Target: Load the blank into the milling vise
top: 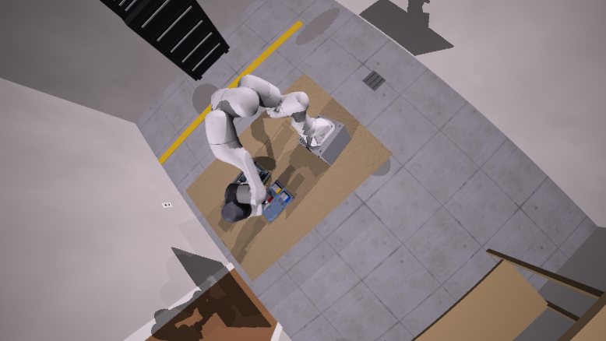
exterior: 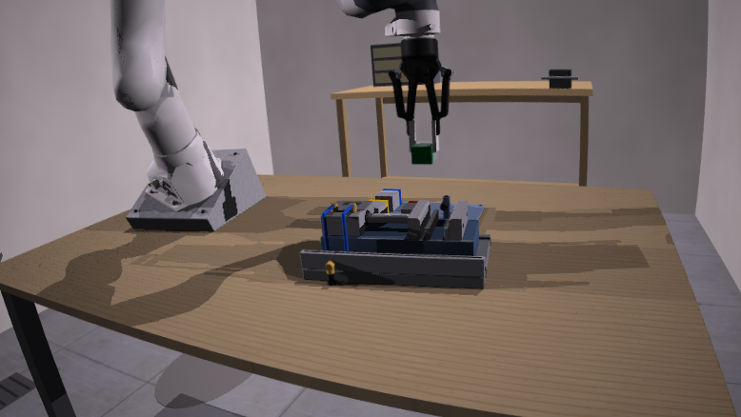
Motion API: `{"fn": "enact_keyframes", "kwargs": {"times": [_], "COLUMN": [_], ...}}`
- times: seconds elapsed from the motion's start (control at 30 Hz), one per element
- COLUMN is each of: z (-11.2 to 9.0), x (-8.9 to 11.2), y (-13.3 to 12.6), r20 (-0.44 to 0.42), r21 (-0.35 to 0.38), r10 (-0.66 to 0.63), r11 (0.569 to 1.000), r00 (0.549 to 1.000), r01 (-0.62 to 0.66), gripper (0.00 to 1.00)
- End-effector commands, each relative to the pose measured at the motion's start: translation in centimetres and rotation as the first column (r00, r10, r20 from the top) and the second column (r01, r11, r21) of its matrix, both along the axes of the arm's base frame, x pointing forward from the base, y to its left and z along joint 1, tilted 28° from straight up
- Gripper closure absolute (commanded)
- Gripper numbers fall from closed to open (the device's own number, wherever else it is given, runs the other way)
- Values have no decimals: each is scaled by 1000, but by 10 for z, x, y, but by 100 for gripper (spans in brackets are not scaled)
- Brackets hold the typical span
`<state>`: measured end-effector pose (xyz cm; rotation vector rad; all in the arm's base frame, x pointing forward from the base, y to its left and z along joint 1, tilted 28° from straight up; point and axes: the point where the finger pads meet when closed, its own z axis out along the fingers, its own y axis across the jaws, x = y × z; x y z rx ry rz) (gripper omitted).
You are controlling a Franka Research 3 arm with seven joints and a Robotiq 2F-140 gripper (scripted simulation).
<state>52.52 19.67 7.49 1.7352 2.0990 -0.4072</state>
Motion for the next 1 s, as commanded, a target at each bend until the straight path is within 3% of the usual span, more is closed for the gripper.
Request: {"fn": "enact_keyframes", "kwargs": {"times": [0.0,0.2,0.6,0.77,0.97], "z": [1,22,22,43,43], "x": [1,22,22,43,43], "y": [4,-38,-38,-80,-80], "r20": [-7,-7,-7,-7,-7], "r21": [1,1,1,1,1], "r10": [31,31,31,31,31], "r11": [1000,1000,1000,1000,1000], "r00": [999,999,999,999,999], "r01": [-31,-31,-31,-31,-31], "gripper": [100,100,100,100,100]}}
